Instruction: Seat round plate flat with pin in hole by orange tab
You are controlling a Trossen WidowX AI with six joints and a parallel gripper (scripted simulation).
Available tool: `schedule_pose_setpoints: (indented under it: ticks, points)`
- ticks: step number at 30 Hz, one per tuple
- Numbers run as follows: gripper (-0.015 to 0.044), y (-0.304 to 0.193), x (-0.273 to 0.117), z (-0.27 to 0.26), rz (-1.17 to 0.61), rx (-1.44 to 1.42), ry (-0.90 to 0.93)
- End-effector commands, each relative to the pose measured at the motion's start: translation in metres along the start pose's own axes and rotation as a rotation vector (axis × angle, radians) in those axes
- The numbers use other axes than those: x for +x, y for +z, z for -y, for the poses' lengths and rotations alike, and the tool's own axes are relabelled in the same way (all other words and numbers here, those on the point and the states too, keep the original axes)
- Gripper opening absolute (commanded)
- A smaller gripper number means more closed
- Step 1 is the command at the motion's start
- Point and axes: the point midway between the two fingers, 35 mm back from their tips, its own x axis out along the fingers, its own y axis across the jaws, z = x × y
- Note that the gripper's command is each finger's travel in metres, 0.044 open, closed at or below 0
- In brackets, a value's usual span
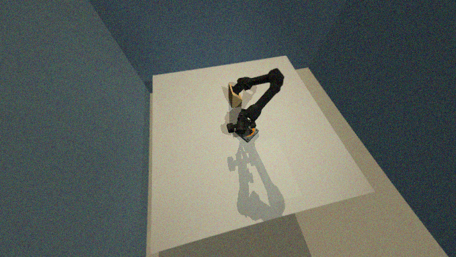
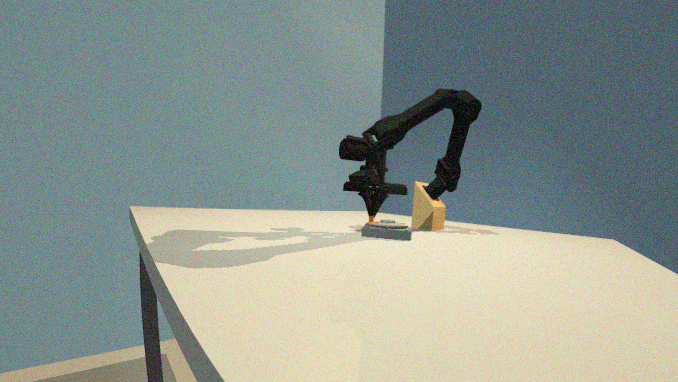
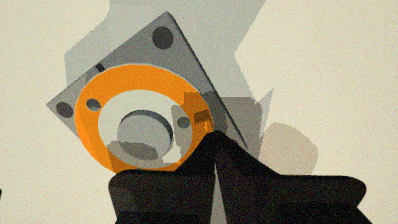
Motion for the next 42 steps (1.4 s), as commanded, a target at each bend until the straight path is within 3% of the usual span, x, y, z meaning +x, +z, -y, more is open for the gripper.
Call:
schedule_pose_setpoints:
  ticks: [1, 42]
  points:
    - [0.0000, 0.007, -0.002, -0.002, 0.007, 0.001, 0.003]
    - [0.0000, 0.048, -0.006, -0.046, 0.008, 0.000, 0.005]
